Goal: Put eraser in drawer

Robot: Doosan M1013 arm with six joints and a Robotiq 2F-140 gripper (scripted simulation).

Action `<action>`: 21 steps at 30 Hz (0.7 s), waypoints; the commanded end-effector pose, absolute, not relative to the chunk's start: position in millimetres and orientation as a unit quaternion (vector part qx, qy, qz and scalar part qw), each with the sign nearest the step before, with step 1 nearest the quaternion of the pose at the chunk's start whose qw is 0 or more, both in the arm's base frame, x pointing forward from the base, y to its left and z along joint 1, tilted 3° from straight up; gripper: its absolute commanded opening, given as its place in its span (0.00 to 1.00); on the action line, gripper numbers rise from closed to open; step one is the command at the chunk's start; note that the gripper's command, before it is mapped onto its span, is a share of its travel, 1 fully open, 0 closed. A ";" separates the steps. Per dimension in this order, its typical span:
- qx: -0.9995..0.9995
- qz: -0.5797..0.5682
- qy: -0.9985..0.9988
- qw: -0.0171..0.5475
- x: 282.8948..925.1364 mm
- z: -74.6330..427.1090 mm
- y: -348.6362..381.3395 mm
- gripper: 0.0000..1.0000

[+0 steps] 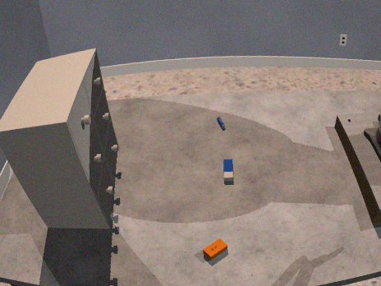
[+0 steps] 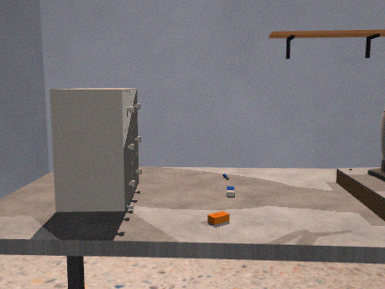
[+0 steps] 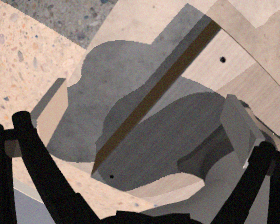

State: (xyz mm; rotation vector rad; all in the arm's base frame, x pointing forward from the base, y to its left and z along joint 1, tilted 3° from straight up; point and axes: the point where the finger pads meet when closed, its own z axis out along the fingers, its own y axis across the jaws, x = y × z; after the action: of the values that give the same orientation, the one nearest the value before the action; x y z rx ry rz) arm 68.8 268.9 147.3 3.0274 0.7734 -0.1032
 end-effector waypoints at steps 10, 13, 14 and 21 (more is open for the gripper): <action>0.968 -0.033 0.247 0.008 68.8 147.3 268.9 1.00; 0.968 -0.033 0.247 0.008 68.8 147.3 268.9 1.00; 0.968 -0.033 0.247 0.008 68.8 147.3 268.9 1.00; 0.971 -0.033 0.237 0.008 71.7 148.6 270.0 1.00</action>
State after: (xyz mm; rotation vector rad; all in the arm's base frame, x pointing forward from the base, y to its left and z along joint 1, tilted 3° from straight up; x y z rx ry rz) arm 69.7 269.2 147.7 3.0299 0.7640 -0.1030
